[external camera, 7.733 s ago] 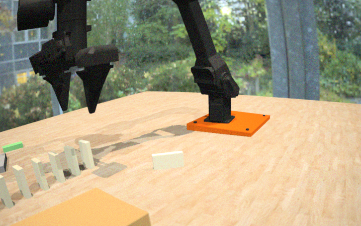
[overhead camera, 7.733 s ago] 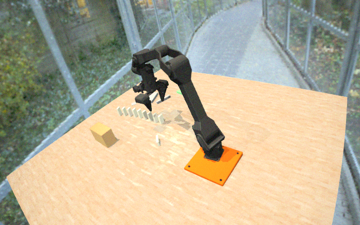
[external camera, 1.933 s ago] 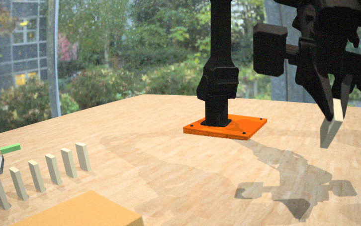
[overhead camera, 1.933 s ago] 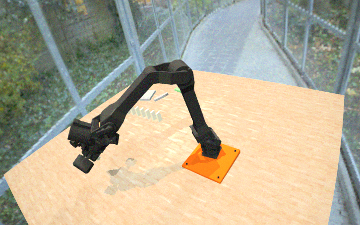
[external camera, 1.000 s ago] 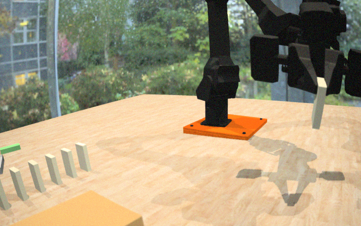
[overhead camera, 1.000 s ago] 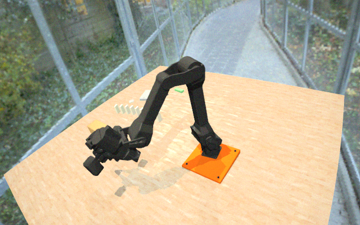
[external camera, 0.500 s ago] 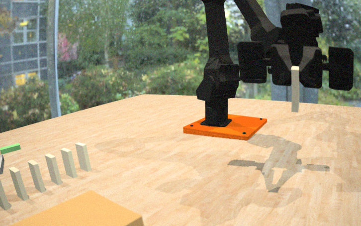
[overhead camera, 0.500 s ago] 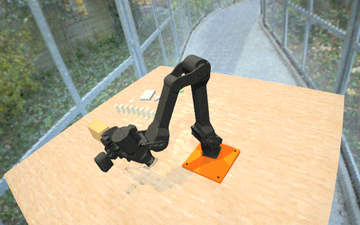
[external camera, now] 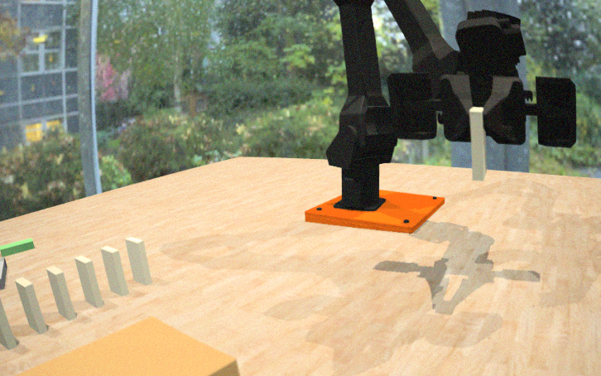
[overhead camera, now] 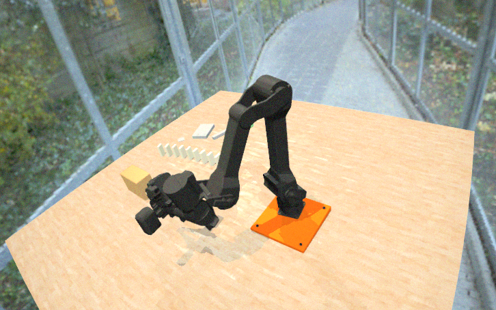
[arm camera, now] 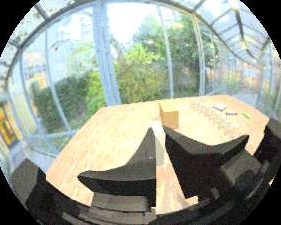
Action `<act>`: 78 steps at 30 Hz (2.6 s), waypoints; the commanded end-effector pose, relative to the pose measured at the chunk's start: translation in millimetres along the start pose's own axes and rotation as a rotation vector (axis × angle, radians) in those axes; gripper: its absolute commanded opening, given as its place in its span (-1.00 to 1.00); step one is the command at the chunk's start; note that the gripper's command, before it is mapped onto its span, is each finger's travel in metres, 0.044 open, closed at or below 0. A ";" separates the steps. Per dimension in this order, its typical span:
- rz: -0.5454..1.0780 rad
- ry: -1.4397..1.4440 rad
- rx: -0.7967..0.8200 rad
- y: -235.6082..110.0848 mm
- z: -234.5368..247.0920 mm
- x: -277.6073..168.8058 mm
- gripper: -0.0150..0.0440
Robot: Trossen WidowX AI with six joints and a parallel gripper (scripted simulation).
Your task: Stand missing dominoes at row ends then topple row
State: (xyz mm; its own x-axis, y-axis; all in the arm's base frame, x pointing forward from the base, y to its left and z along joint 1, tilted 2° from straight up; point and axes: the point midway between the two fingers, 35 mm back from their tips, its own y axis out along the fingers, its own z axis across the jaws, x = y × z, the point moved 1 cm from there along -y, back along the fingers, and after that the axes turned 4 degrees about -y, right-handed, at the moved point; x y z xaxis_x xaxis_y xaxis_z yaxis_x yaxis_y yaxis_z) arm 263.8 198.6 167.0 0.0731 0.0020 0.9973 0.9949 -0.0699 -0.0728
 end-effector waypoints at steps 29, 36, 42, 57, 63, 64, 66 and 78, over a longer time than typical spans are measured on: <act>0.002 -0.005 -0.003 14.4 10.3 -61.8 -0.40; 0.002 -0.005 -0.003 16.7 9.8 -79.7 -0.40; 0.002 -0.005 -0.003 18.0 8.0 -94.9 -0.40; 0.003 -0.006 -0.003 18.6 4.1 -113.5 -0.40; 0.003 -0.006 -0.003 18.6 4.1 -113.5 -0.22; 0.003 -0.006 -0.003 18.6 4.1 -113.5 -0.13; 0.003 -0.006 -0.003 18.6 4.1 -113.5 0.05; 0.003 -0.005 -0.003 18.6 4.5 -108.8 1.00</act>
State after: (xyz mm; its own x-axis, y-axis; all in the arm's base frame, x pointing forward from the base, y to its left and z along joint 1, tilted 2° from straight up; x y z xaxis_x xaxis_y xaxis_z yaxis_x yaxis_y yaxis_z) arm 274.7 201.6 53.4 0.0760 0.0049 0.9971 0.9943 -0.0757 -0.0754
